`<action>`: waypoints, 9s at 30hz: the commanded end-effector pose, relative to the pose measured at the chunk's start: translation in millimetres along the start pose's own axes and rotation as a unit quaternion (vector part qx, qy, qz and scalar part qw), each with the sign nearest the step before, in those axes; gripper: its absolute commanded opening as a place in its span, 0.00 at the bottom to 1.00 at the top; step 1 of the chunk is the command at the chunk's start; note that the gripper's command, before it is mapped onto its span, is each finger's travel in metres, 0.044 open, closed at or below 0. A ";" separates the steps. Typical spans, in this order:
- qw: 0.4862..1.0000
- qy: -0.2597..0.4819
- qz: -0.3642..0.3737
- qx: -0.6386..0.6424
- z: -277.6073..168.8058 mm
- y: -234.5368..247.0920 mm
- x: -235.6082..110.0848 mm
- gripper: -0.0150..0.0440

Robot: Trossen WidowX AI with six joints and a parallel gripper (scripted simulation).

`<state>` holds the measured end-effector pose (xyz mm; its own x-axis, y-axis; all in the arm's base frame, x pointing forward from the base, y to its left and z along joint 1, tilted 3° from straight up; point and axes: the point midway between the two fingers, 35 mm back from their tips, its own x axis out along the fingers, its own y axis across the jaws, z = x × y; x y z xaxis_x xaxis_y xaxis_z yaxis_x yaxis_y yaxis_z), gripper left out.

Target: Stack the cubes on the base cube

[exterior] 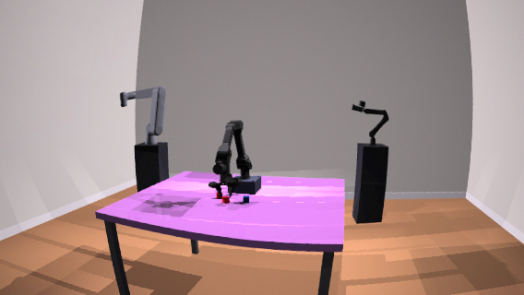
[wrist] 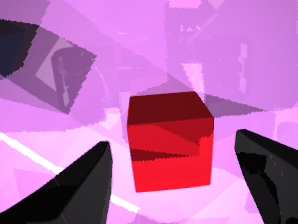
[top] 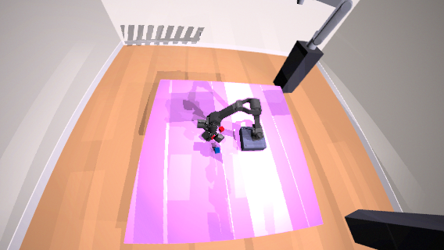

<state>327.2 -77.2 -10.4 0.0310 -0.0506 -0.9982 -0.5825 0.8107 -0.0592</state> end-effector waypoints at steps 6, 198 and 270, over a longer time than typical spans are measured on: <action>1.000 0.004 0.003 -0.002 -2.0 1.7 9.9 0.57; 0.996 0.009 0.002 0.088 -101.2 7.3 -100.6 0.70; 0.996 0.009 0.002 0.088 -99.3 1.9 -45.3 0.43</action>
<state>242.4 -130.6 23.8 0.0058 -0.0503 -0.9987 -0.4350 0.8992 -0.0478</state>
